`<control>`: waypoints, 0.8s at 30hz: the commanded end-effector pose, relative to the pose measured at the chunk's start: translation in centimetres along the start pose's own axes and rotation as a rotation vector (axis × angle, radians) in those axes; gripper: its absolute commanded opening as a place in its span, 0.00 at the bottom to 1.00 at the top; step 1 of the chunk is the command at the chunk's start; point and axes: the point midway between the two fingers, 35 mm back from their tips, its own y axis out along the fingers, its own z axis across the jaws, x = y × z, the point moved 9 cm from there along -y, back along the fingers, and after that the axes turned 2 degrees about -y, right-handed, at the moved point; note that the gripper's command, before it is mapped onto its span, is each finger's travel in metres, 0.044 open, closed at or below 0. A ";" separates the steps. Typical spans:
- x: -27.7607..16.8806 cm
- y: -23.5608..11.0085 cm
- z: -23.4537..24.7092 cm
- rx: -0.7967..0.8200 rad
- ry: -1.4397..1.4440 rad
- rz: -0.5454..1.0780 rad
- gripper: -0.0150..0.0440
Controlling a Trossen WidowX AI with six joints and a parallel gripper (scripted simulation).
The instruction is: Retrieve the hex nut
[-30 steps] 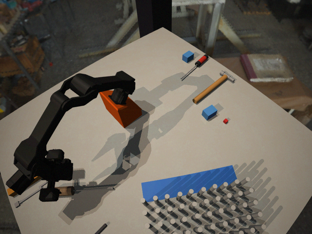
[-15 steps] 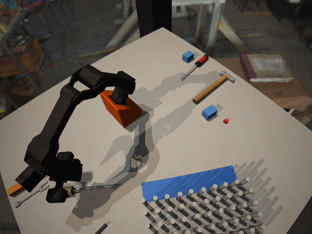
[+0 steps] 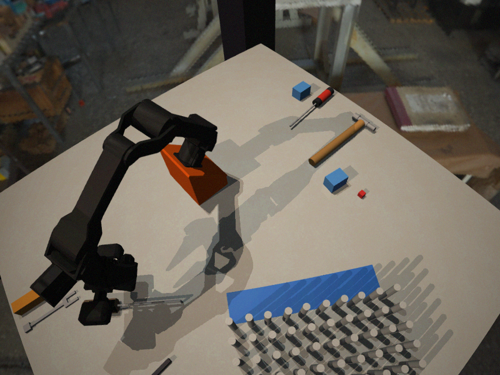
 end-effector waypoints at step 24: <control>0.0 3.3 0.6 -0.004 0.005 -0.005 0.73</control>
